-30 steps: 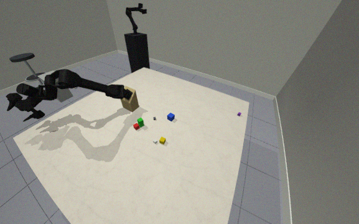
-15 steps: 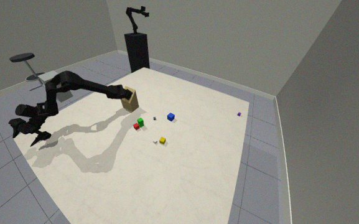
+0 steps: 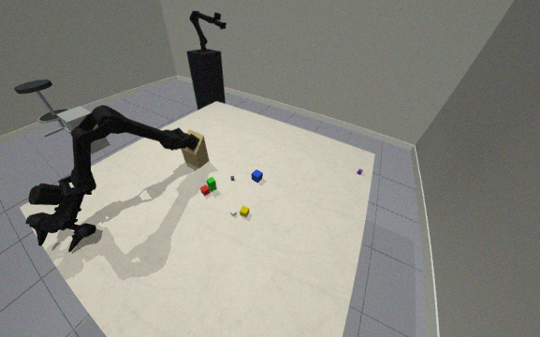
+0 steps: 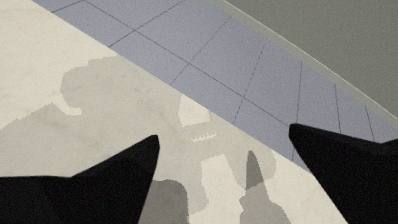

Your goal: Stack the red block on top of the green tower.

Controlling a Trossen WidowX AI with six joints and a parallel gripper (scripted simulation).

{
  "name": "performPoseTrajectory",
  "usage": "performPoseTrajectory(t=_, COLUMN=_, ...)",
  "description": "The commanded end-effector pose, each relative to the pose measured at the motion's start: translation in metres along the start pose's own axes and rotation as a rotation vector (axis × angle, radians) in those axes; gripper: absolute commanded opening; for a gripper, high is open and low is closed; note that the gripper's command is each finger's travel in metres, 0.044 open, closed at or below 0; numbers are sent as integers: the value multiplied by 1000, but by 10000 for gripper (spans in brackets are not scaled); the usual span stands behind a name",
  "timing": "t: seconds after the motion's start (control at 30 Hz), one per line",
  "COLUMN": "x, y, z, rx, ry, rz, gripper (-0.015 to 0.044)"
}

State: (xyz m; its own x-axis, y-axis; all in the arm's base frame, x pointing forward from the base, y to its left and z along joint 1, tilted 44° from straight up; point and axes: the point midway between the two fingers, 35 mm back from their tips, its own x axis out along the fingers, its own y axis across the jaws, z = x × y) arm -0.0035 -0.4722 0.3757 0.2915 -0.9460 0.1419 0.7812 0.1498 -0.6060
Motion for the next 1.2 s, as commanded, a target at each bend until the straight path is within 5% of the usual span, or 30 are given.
performPoseTrajectory(t=0.0, x=6, y=33, z=16, rx=17, ry=-4, rz=63, gripper=440)
performPoseTrajectory(t=0.67, x=-12, y=205, z=83, rx=76, ry=43, rz=392, gripper=440)
performPoseTrajectory(t=1.17, x=-86, y=325, z=82, rx=-159, ry=196, rz=682, gripper=440)
